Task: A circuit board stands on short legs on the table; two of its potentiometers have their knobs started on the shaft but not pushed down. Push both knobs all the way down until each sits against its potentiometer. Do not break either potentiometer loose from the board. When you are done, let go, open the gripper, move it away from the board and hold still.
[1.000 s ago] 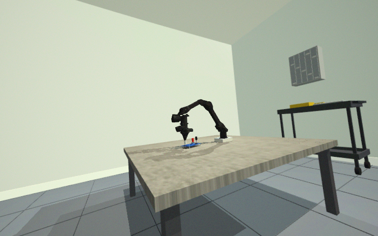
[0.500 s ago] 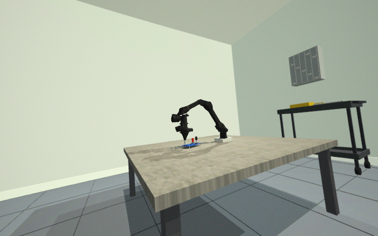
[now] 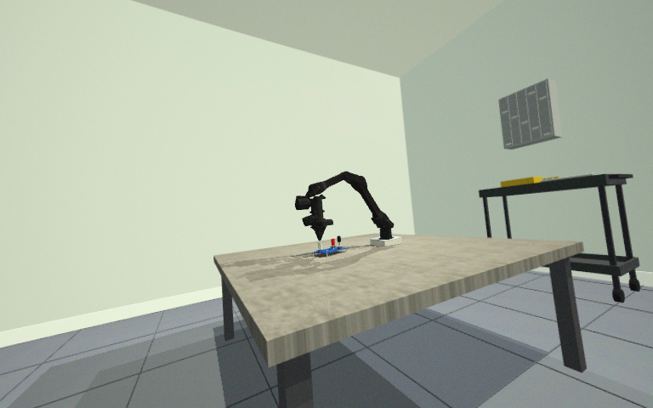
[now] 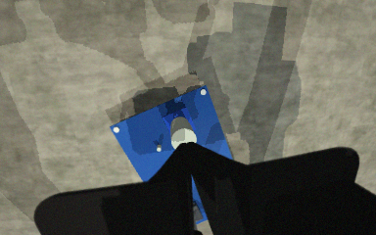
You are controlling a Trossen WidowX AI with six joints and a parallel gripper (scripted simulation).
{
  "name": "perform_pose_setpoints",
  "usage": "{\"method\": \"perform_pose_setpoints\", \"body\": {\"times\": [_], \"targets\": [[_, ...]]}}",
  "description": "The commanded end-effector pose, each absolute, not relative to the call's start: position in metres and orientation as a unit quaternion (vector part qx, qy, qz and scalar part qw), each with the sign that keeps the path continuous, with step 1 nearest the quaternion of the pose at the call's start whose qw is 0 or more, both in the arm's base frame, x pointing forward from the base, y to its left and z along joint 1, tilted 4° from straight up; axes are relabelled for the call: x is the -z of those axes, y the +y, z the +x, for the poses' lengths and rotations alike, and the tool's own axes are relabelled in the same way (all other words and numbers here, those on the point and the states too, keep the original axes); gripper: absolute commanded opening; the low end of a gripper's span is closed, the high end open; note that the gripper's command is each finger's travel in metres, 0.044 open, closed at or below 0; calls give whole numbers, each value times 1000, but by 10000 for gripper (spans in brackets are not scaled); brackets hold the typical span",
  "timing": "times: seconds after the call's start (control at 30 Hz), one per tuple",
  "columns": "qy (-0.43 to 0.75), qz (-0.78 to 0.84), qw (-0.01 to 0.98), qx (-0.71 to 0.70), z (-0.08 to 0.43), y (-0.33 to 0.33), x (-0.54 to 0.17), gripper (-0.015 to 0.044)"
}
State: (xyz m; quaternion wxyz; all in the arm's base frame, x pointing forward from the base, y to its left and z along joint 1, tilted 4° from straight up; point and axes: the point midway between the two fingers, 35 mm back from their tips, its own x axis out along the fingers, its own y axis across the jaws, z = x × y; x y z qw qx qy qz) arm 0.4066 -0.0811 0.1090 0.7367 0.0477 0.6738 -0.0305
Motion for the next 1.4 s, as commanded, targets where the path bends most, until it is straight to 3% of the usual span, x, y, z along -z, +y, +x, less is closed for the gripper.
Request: {"method": "perform_pose_setpoints", "body": {"times": [0.0, 0.3, 0.53, 0.87, 1.37], "targets": [[674, 48, 737, 31, 407, -81, -109, 26], [674, 48, 737, 30, 400, -80, -112, 263], [675, 49, 736, 30, 322, -70, -131, 440], [676, 50, 734, 29, 213, -50, -117, 440], [676, 50, 734, 29, 211, -50, -117, 440]]}}
